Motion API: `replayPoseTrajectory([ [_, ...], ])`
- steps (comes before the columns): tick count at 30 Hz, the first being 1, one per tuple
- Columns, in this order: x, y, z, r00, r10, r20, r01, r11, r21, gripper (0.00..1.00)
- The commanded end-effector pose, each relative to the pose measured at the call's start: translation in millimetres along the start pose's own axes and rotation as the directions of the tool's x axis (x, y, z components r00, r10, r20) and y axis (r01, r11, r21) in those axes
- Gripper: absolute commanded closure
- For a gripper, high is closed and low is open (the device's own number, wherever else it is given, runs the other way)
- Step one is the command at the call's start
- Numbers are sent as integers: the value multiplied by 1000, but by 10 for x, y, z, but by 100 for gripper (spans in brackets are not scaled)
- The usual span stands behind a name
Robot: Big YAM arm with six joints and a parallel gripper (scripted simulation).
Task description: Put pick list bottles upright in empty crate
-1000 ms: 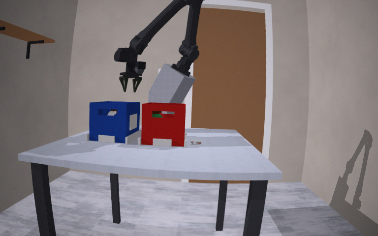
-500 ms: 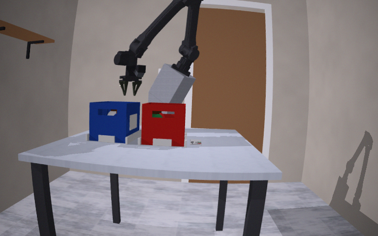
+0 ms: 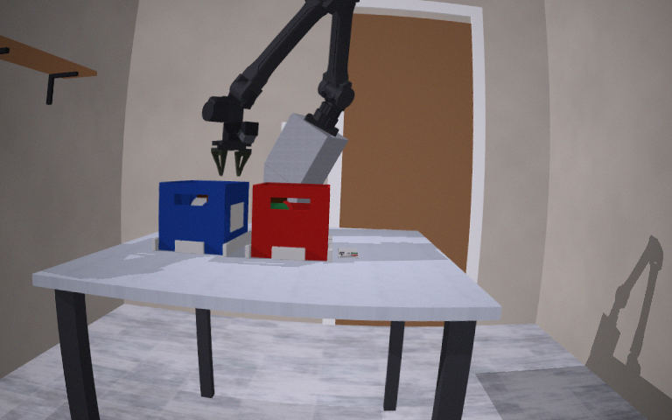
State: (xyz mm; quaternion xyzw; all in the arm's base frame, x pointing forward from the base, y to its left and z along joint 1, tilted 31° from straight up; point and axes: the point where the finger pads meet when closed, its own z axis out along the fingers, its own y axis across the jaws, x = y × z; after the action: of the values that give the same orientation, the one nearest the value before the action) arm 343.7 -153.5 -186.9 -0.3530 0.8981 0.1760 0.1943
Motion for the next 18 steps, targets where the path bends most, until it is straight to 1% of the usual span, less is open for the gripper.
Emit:
replayPoseTrajectory([
  [1,-48,-54,146,1000,-4,-1,4,1000,-2,39],
  [8,-53,-72,211,1000,-6,0,6,1000,1,39],
  [9,-43,-38,230,1000,-3,-1,3,1000,-4,39],
  [13,-52,-65,279,1000,-5,0,5,1000,0,39],
  [18,-46,-42,351,1000,-3,0,3,1000,-3,39],
])
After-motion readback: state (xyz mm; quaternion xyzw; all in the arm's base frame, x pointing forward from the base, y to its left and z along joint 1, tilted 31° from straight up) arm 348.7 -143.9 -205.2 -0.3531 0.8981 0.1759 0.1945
